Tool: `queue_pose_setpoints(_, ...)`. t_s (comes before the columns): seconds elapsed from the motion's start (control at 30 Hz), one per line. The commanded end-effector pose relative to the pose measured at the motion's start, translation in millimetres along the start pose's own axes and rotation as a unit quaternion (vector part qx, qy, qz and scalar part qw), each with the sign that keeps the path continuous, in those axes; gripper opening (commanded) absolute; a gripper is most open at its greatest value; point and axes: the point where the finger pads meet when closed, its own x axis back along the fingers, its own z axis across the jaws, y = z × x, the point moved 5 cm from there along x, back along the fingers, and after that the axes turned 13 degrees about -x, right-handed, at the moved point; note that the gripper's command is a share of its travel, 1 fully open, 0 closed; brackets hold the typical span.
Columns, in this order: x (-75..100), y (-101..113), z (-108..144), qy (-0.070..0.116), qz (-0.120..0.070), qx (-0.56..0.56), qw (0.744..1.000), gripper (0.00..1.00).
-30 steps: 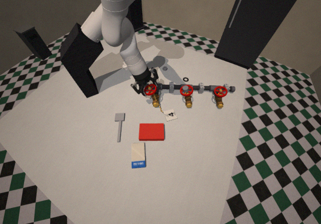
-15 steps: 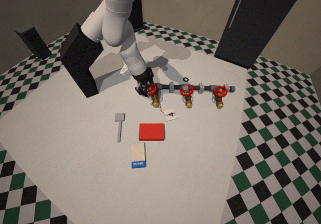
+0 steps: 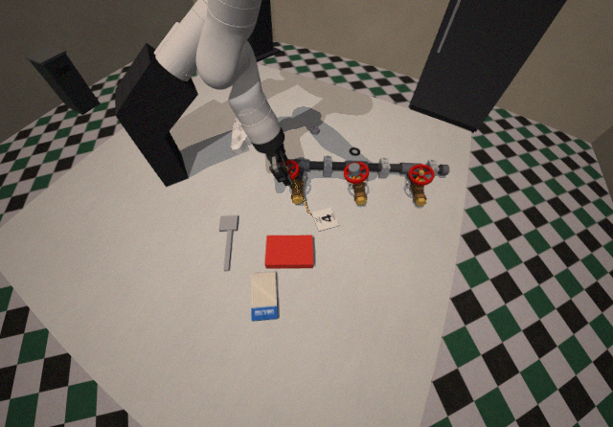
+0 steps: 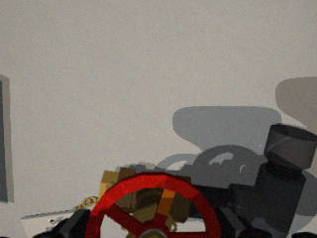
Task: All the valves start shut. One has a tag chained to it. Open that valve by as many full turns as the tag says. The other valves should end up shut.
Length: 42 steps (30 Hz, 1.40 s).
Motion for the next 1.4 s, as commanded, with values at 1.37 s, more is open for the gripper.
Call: queue_pose_setpoints(1.37, -0.4, 3.8, 3.4, -0.006, -0.004, 0.389, 0.921, 0.75)
